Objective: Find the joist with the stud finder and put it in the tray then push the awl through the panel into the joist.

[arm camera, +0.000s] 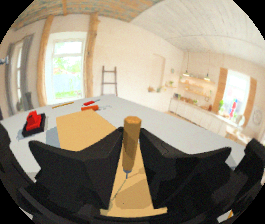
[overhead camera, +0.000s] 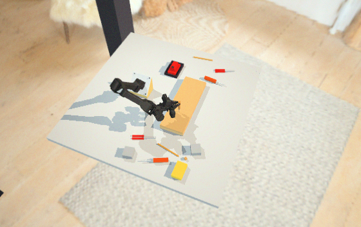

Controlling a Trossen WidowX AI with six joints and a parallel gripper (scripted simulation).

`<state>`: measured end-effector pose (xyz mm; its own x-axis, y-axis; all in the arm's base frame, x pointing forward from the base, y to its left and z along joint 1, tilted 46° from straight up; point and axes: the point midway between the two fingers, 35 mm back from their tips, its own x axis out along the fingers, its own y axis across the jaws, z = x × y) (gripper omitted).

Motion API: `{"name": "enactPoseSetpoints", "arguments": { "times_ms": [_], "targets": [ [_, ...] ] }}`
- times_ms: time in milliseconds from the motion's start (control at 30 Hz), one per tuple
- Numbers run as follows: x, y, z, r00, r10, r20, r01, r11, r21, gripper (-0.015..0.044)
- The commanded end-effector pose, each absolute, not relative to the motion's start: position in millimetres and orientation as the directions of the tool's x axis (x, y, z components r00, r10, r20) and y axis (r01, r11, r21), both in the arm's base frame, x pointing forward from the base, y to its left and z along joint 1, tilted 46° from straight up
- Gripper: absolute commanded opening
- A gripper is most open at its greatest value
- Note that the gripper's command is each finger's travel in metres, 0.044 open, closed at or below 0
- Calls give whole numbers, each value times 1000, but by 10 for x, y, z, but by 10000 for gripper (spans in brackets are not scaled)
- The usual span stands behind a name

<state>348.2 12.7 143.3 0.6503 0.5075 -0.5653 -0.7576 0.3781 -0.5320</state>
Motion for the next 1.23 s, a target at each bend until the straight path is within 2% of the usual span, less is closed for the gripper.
{"name": "enactPoseSetpoints", "arguments": {
  "times_ms": [0,1200],
  "targets": [
    [3476,101,1383,647,515,-563,-760,374,-531,0],
    [3494,25,1338,651,513,-560,-757,375,-535,0]
  ]
}}
